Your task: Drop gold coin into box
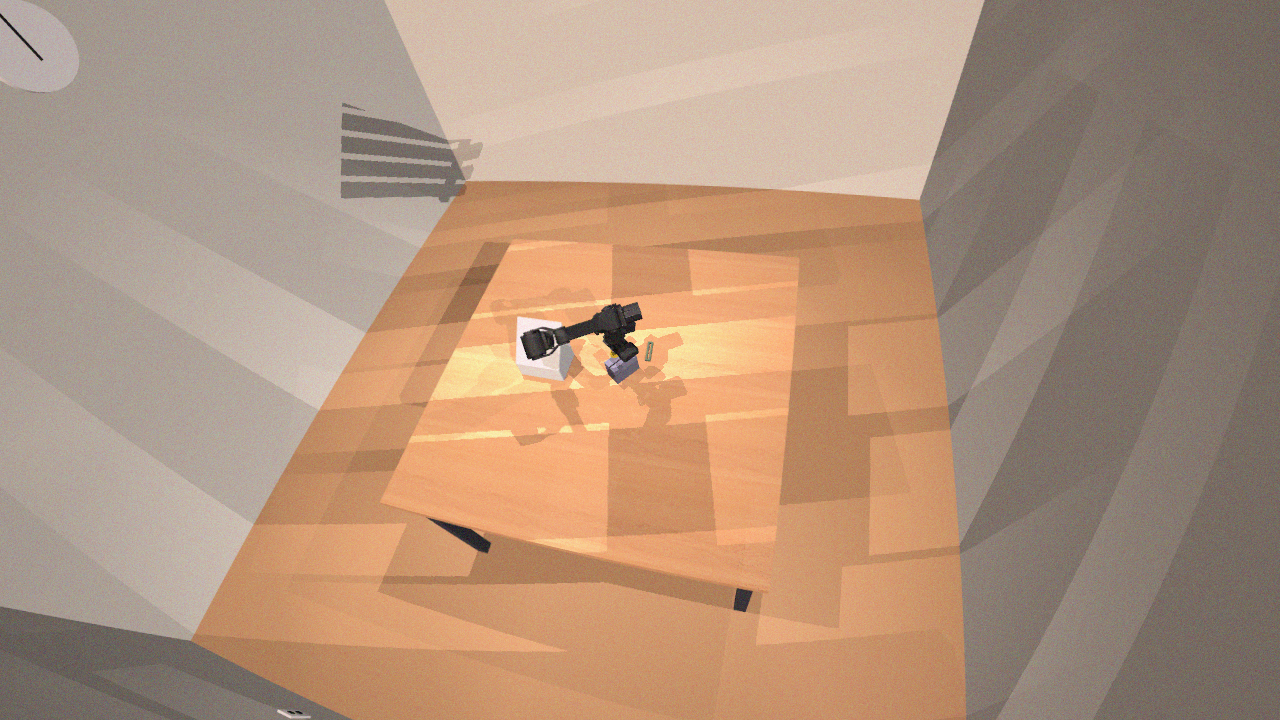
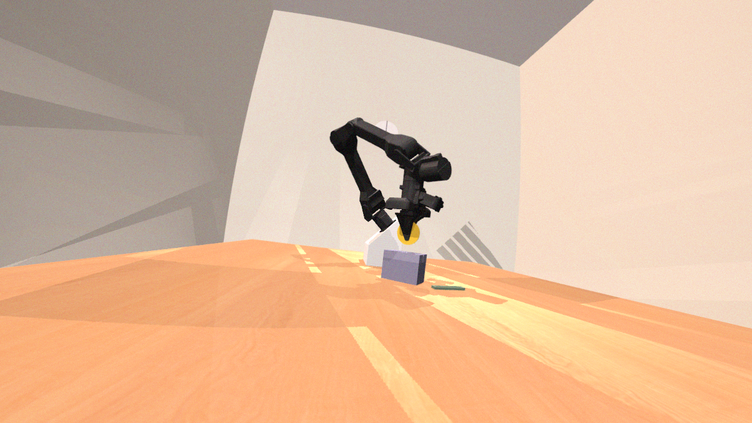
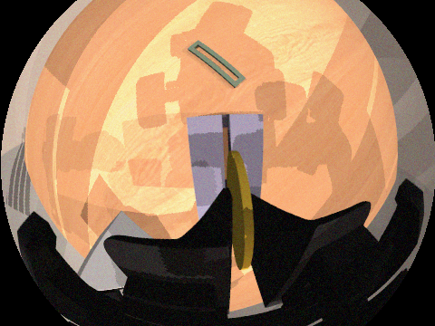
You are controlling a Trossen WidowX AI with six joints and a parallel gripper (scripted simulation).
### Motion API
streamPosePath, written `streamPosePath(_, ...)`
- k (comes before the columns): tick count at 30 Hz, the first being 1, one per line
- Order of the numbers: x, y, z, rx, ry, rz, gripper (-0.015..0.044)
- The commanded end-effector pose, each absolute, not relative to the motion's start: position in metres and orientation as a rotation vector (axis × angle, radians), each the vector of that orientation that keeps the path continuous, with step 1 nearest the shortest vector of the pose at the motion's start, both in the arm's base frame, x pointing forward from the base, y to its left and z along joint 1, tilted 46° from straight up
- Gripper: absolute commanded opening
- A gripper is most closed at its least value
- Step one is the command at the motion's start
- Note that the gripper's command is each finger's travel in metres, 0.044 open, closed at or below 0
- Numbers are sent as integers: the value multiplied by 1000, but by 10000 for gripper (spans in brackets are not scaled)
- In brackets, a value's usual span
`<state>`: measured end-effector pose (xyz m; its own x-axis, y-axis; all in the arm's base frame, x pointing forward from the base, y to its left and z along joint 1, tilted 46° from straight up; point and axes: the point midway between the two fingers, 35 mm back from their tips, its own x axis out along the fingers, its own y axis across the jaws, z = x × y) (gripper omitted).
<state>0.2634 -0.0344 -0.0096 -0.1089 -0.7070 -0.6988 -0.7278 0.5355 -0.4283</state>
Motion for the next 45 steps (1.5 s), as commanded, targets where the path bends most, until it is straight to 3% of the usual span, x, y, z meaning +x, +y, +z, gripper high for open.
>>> streamPosePath(1,261,-35,-6,-1183,1828,25,0)
streamPosePath(45,261,-43,-15,-1187,1833,34,0)
